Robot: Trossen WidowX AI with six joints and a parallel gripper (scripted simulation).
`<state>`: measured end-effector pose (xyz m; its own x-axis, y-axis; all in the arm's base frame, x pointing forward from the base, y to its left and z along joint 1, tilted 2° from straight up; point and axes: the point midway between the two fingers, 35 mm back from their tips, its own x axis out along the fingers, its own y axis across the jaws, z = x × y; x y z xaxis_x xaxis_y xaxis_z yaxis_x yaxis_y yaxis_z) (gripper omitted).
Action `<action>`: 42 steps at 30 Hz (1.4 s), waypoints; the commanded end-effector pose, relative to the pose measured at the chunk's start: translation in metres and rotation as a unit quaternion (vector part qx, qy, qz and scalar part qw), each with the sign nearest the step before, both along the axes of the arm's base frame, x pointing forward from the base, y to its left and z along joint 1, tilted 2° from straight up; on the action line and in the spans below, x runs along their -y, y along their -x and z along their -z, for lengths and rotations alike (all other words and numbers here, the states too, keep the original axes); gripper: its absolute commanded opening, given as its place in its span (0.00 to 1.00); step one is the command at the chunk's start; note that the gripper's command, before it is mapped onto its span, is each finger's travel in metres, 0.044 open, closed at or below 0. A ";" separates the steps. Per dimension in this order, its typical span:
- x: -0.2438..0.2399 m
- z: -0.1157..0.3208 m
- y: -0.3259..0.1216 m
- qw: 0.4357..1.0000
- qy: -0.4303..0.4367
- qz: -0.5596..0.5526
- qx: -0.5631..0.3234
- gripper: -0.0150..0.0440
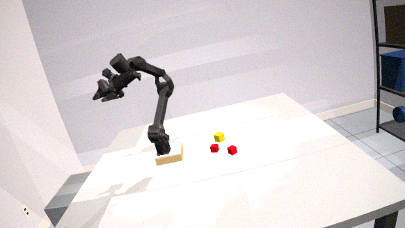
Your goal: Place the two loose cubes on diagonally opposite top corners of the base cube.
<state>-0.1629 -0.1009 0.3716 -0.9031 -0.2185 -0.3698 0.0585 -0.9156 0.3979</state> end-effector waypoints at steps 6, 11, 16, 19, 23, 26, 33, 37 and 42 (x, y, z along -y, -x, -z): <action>0.037 0.014 -0.015 0.995 -0.039 -0.091 0.019 0.70; 0.073 0.030 -0.040 0.978 -0.083 -0.190 0.035 0.70; 0.103 0.047 -0.072 0.948 -0.128 -0.287 0.046 0.70; 0.117 0.057 -0.094 0.925 -0.155 -0.343 0.050 0.70; 0.132 0.072 -0.126 0.888 -0.191 -0.415 0.053 0.70; 0.139 0.083 -0.152 0.855 -0.218 -0.467 0.053 0.70; 0.143 0.109 -0.214 0.766 -0.279 -0.577 0.047 0.70; 0.138 0.124 -0.249 0.708 -0.312 -0.632 0.040 0.70; 0.122 0.142 -0.291 0.628 -0.352 -0.693 0.027 0.70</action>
